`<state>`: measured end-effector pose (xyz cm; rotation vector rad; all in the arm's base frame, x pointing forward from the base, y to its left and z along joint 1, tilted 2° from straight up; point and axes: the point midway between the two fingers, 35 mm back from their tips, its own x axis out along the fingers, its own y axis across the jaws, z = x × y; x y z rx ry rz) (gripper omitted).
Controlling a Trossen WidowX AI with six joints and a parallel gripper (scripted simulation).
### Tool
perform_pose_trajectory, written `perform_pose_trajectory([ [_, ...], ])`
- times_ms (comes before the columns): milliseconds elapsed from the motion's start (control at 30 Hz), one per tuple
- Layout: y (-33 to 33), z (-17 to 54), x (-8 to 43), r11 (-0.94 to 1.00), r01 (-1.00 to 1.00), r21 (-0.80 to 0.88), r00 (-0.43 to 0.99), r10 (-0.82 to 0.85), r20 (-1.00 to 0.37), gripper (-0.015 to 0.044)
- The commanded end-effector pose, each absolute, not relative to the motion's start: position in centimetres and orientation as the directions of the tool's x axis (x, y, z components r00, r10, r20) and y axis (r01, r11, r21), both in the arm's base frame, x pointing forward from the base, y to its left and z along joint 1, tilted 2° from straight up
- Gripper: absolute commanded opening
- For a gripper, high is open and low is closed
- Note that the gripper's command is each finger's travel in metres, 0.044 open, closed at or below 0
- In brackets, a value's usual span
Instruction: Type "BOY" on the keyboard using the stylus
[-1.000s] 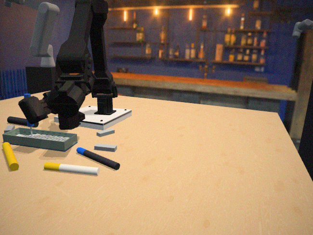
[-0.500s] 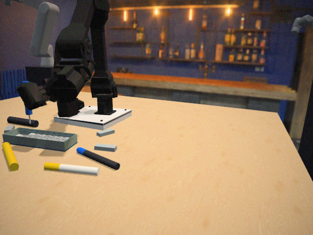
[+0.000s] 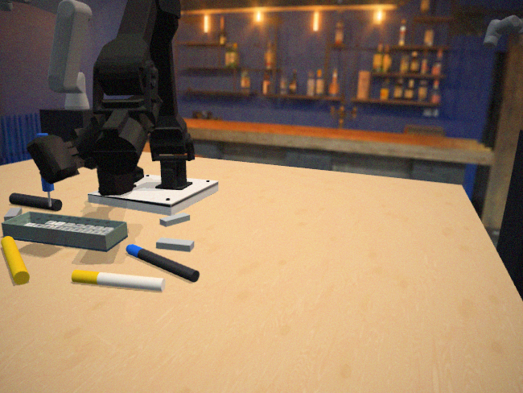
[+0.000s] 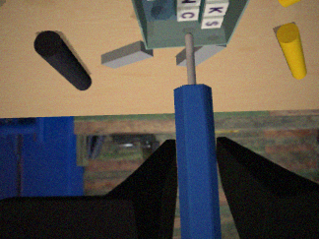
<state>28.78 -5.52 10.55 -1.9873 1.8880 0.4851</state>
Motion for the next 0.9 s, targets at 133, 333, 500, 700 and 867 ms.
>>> perform_pose_trajectory([
  [133, -3.1, 10.7, 30.2, -0.044, -0.999, -0.021, 0.048, -0.875, -0.481, 0.0000],
  [333, -1.9, 10.7, 30.8, -0.042, -0.999, -0.021, 0.047, -0.877, -0.478, 0.0000],
  [500, -2.0, 9.3, 30.8, -0.043, -0.999, -0.021, 0.048, -0.877, -0.479, 0.0000],
  [700, -2.0, 8.8, 30.8, -0.043, -0.999, -0.021, 0.048, -0.876, -0.479, 0.0000],
  [867, -2.0, 8.8, 30.8, -0.043, -0.999, -0.021, 0.048, -0.876, -0.479, 0.0000],
])
